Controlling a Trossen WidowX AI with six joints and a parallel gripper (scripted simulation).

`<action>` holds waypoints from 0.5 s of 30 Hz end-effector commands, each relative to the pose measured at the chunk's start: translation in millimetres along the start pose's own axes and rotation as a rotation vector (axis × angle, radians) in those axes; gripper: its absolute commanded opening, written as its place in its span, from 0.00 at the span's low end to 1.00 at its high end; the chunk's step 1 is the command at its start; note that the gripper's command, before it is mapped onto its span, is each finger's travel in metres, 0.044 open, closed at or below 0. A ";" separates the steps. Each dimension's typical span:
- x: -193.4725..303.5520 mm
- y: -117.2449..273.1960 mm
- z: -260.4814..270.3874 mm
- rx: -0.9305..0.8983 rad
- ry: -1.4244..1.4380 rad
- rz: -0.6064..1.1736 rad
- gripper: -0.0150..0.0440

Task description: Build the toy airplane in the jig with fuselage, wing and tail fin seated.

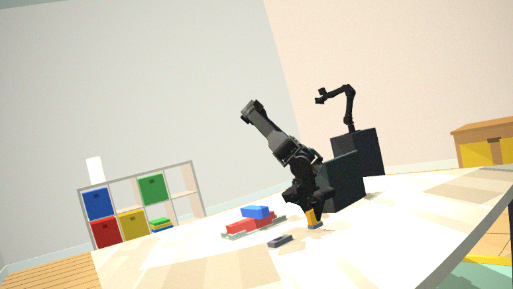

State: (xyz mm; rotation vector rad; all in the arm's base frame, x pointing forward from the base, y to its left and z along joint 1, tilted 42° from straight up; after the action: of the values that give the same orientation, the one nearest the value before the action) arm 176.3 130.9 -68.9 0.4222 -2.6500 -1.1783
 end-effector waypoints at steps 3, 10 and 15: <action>-0.2 -0.2 -0.2 0.003 0.004 -0.003 0.32; -0.4 0.1 -0.1 0.003 0.004 -0.005 0.25; -6.0 10.2 3.1 -0.004 -0.002 -0.048 0.25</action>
State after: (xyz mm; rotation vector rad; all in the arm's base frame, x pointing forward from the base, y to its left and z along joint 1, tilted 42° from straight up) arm 176.6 133.9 -67.8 0.4428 -2.6490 -1.1804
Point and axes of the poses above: the point midway between the two fingers, 35 mm back from their tips, its own y axis back along the fingers, its own z axis across the jaws, x = y × z, the point moved 6 cm from there along y, back along the fingers, and after that the axes turned 12 degrees about y, right-handed, at the moved point
